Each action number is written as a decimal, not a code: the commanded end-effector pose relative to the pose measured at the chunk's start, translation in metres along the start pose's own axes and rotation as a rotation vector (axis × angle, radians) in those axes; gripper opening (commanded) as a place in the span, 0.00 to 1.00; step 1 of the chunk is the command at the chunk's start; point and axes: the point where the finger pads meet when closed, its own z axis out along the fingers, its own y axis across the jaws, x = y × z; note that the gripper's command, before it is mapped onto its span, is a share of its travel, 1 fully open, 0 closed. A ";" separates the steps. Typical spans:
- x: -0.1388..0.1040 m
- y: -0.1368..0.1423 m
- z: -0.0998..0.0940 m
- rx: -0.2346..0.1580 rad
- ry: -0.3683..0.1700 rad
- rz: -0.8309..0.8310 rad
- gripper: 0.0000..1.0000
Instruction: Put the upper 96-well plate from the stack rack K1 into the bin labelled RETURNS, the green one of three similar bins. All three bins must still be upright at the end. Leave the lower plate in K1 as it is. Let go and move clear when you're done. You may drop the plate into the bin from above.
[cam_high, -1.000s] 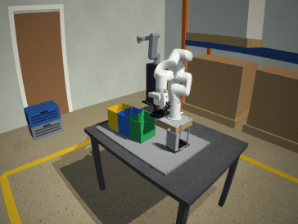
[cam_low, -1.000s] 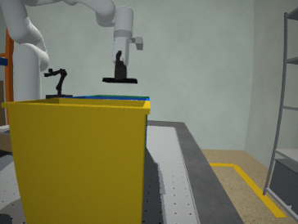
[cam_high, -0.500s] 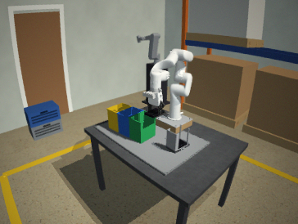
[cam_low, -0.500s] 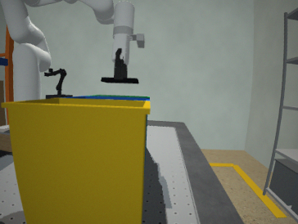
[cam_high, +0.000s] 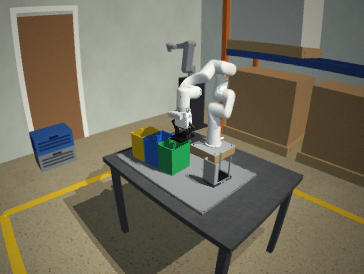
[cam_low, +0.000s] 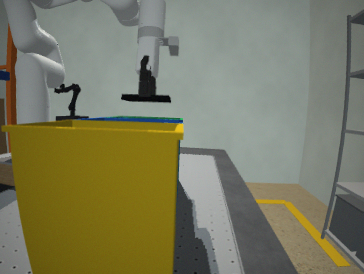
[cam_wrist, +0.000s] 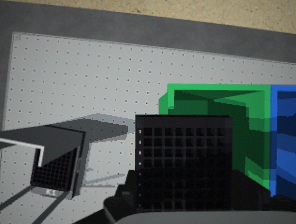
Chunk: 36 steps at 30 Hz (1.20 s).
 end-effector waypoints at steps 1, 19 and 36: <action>0.005 0.019 0.000 0.000 0.003 -0.001 0.00; 0.013 0.061 0.003 -0.001 0.002 -0.001 0.00; 0.013 0.060 0.003 -0.001 0.002 -0.001 0.00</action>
